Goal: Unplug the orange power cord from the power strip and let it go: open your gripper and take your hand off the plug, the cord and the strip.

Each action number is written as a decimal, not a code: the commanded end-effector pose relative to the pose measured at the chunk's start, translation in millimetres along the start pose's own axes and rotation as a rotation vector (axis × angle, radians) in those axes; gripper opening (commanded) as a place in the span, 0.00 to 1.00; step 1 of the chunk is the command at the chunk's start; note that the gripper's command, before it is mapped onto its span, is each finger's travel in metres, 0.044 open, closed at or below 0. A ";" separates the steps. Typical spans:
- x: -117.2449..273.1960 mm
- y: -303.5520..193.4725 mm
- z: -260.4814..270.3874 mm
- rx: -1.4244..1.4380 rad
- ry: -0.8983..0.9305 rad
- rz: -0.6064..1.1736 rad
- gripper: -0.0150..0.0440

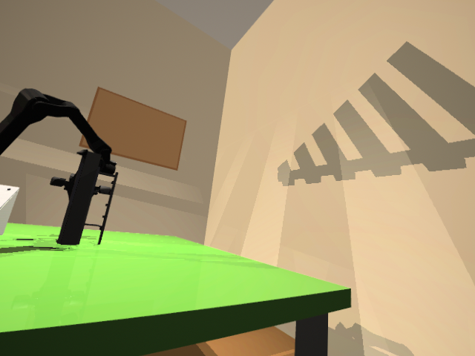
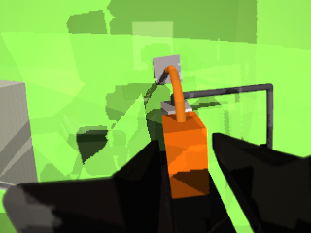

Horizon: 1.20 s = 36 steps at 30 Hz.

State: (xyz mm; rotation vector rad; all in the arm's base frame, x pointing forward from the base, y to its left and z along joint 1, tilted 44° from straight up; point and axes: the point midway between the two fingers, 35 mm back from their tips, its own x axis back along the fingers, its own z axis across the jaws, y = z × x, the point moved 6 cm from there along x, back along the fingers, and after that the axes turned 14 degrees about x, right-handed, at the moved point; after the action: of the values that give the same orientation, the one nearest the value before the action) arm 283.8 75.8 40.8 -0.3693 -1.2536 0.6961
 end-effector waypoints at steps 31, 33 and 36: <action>-0.4 21.9 -7.1 0.002 -0.001 -0.002 0.25; -0.1 25.0 -8.0 0.002 -0.001 -0.002 0.25; 0.4 29.8 -9.2 0.003 -0.001 -0.002 0.25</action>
State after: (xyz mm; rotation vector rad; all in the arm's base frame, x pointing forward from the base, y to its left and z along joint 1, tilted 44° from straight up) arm 284.1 76.6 31.8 -0.4122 -1.2263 0.7336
